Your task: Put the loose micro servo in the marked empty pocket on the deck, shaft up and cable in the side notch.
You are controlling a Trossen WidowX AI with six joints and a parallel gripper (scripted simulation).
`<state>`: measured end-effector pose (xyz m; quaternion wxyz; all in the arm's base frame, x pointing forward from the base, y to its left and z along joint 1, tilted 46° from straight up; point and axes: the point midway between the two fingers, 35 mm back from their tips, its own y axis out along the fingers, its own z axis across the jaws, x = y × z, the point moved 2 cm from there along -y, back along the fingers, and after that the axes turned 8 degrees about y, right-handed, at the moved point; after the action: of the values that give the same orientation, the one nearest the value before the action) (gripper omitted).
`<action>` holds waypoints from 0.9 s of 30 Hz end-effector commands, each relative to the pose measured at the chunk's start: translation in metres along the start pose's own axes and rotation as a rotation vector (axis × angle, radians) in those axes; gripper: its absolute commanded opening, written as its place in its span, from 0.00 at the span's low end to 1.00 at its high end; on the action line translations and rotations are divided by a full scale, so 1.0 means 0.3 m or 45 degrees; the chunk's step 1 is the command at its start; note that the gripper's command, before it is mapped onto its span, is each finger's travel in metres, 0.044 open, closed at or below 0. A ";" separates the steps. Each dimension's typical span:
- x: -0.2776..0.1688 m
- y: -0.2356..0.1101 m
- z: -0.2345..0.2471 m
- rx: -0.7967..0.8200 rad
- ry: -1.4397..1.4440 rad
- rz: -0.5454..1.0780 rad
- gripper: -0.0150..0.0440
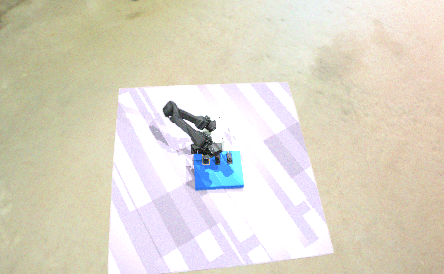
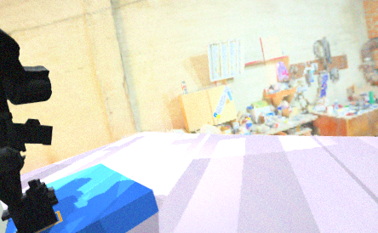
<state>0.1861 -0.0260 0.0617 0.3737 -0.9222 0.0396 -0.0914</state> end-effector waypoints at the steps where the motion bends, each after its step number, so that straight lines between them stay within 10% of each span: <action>1: 0.003 0.010 -0.001 -0.001 0.001 -0.008 0.25; 27: 0.003 0.093 -0.002 -0.002 0.001 -0.009 0.25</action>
<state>0.1859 -0.0444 0.0447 0.3747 -0.9216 0.0396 -0.0933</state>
